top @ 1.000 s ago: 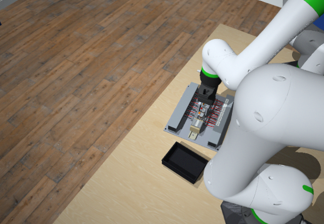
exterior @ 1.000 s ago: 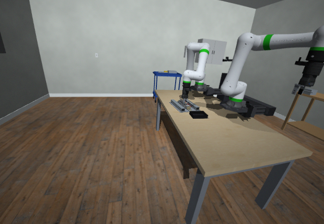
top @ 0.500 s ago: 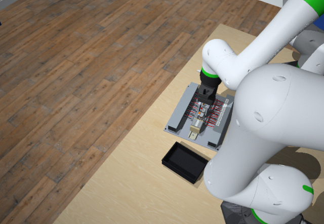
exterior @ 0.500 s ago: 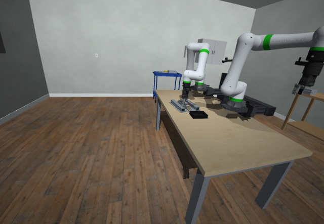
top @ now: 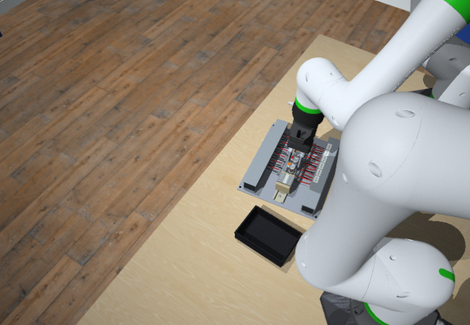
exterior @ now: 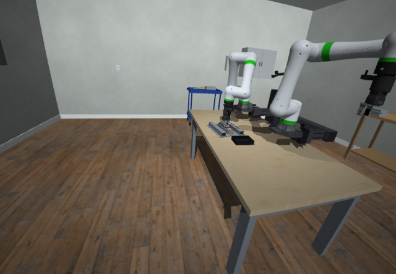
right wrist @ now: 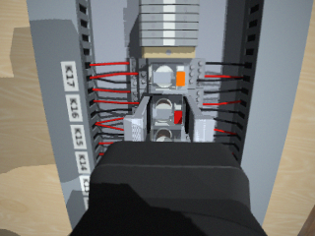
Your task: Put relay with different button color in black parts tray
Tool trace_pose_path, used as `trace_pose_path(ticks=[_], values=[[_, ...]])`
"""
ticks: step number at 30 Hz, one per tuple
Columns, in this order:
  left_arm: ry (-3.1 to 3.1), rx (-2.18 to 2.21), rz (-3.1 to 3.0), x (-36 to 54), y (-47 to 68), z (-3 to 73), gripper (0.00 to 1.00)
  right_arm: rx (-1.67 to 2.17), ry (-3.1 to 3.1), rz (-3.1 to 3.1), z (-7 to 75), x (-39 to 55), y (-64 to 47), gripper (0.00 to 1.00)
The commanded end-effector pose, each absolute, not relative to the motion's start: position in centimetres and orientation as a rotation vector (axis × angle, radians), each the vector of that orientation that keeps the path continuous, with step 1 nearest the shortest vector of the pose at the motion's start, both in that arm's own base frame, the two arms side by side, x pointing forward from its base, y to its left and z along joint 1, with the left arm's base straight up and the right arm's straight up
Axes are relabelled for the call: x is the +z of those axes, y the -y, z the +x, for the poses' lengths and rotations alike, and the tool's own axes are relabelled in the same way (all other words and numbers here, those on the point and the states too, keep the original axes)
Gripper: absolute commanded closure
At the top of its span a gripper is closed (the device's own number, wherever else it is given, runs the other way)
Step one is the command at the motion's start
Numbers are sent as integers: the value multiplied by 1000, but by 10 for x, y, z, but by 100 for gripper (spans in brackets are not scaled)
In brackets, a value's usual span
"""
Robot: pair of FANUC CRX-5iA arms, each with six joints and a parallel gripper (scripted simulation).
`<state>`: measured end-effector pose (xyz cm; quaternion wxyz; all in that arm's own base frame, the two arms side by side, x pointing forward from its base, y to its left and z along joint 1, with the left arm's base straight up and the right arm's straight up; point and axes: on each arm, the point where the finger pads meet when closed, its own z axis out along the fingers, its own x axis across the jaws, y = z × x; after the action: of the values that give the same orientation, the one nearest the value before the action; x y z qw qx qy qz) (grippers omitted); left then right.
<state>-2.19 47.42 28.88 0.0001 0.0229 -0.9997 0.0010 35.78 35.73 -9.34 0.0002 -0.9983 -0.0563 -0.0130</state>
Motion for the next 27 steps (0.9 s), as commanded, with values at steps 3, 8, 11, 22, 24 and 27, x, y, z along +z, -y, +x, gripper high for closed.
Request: trace_pose_path(ticks=[3, 8, 11, 22, 24, 27], values=[[3141, 0, 72, 290, -474, -22, 0, -42, 177, -3135, 358, -93, -358, 100], [3141, 0, 72, 290, -474, -22, 0, -25, 177, -3136, 359, -93, -358, 100], [3141, 0, 72, 290, -474, -22, 0, -10, 177, -3136, 359, -93, -358, 100], [3141, 0, 72, 290, -474, -22, 0, 4, 177, -3137, 359, -93, -358, 100], [3141, 0, 72, 290, -474, -22, 0, 12, 177, -3137, 359, -93, -358, 100], [3141, 0, 72, 290, -474, -22, 0, 28, 177, -3138, 360, -93, -358, 100]])
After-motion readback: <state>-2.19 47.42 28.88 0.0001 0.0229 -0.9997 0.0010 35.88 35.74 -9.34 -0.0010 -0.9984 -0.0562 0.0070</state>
